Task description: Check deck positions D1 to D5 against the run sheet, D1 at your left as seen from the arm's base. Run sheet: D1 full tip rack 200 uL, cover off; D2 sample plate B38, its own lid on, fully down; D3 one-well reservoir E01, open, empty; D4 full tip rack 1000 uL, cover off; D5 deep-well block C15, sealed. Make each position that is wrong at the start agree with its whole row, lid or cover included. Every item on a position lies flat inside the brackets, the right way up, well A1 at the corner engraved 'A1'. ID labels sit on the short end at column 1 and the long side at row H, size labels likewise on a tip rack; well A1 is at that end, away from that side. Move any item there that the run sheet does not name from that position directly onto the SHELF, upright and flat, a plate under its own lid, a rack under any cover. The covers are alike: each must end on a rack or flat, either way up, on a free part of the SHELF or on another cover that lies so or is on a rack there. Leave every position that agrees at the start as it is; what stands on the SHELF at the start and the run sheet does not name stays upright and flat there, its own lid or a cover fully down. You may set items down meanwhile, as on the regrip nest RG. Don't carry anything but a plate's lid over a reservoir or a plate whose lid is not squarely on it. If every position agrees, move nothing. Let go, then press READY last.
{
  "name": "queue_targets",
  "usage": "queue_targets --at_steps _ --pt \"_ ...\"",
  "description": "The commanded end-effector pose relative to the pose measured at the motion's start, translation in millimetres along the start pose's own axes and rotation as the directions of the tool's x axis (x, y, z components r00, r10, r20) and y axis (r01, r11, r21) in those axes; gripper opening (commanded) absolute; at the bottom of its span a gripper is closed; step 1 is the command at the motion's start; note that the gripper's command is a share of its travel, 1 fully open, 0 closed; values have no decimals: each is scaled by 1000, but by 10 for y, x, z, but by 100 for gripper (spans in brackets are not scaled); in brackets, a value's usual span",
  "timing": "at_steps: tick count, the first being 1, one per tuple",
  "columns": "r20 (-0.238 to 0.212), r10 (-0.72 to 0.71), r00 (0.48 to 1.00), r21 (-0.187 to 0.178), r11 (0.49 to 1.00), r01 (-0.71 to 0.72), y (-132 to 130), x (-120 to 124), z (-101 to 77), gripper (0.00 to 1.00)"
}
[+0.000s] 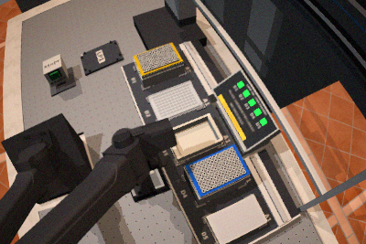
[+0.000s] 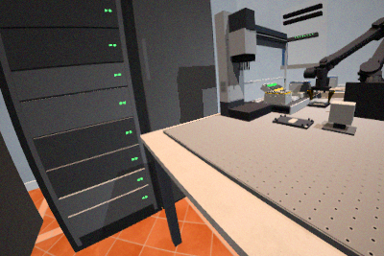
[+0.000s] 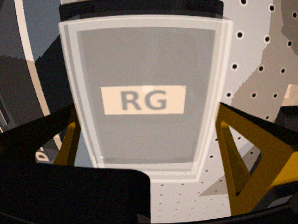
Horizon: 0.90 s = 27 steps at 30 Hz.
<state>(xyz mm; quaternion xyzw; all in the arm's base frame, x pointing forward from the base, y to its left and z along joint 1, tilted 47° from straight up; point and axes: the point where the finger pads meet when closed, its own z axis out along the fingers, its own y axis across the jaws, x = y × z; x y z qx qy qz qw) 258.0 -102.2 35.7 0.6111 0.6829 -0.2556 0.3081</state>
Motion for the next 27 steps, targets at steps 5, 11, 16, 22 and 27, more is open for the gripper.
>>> queue_targets --at_steps 5,11,16,22,27 --pt "1 3 1000 -16 1000 -3 115 -34 90 100" --pt "1 -3 1000 -24 1000 3 135 -16 68 100" --pt "0 -3 1000 -24 1000 3 135 -16 68 100" --pt "0 -3 1000 -24 1000 3 135 -16 68 100" --pt "0 -3 1000 -24 1000 3 135 -16 68 100"
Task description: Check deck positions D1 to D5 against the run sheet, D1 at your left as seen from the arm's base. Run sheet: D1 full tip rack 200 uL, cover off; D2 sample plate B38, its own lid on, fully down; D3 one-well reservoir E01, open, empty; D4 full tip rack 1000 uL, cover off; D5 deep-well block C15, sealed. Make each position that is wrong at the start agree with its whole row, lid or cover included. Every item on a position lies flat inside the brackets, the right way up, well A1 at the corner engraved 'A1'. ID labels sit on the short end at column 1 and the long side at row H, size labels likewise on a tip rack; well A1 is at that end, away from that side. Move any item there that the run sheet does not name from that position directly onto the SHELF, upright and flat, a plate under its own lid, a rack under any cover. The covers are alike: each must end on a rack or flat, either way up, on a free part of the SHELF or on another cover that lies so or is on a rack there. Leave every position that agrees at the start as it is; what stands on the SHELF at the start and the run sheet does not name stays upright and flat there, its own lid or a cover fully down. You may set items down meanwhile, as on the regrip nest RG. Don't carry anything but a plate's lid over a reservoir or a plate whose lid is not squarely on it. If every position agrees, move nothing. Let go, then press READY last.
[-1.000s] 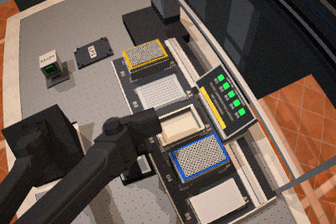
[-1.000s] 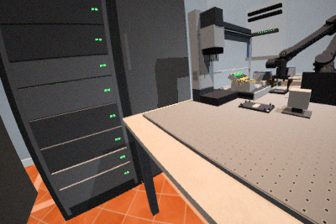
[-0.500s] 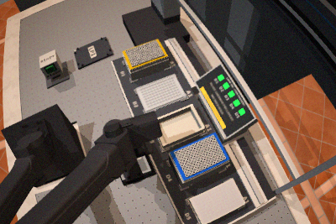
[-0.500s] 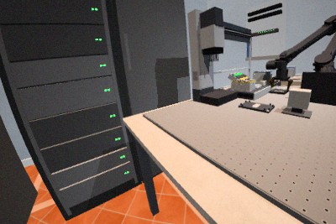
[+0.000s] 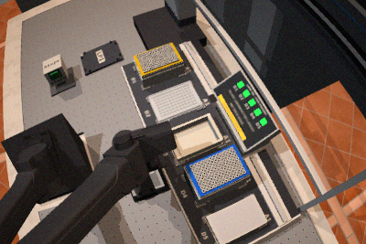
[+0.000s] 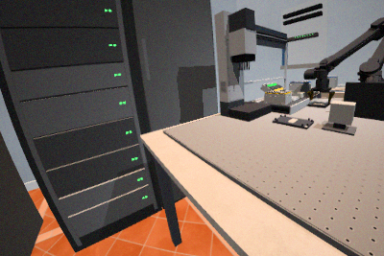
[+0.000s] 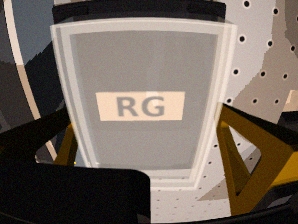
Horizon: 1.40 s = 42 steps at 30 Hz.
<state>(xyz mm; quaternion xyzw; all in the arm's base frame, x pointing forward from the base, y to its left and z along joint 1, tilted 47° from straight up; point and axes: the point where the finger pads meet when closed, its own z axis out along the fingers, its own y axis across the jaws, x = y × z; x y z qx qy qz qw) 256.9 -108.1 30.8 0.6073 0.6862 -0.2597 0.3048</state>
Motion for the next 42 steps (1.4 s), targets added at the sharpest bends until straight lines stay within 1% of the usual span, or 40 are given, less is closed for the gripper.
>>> queue_targets --at_steps 1,23,24,42 --pt "0 10 1000 -30 1000 -10 154 -15 -8 100" --pt "0 10 1000 -30 1000 -10 154 -15 -8 100" --pt "0 10 1000 -30 1000 -10 154 -15 -8 0" --pt "1 10 1000 -29 1000 -10 152 -18 -6 0"
